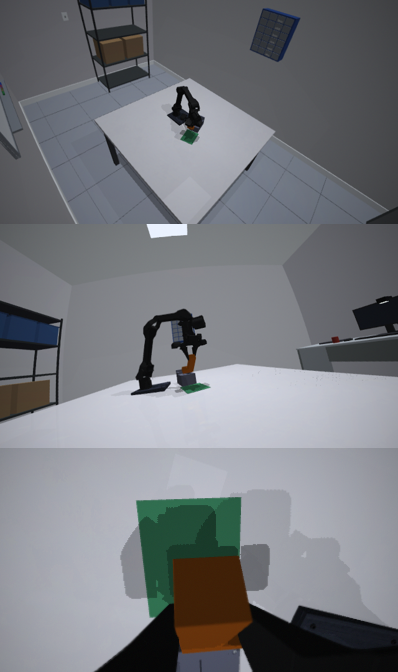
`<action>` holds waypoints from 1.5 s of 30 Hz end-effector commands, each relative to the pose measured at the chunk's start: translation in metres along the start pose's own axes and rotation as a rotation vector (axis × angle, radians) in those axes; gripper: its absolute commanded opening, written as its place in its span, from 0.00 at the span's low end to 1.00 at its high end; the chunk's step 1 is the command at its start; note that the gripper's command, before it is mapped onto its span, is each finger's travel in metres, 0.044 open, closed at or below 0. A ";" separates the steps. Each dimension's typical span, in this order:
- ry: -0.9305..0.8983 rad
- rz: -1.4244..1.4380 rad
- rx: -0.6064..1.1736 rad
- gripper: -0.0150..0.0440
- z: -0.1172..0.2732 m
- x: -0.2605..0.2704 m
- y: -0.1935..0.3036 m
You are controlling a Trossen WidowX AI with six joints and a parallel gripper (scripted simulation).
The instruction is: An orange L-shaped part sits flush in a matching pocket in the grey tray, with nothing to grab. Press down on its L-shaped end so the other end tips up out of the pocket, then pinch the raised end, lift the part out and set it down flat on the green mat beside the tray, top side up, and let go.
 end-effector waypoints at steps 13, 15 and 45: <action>0.004 0.003 0.000 0.25 -0.026 0.000 0.000; 0.004 0.003 0.000 0.25 -0.029 0.000 0.000; 0.004 0.003 0.001 0.25 -0.076 -0.001 0.000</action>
Point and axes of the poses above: the point midway between the two fingers, 35 mm back from their tips, its own z axis back along the fingers, its own x axis across the jaws, y = z × x, the point moved 5 cm from there along z, back along the fingers, and after that the axes turned 3 degrees about z, right-handed, at the moved point
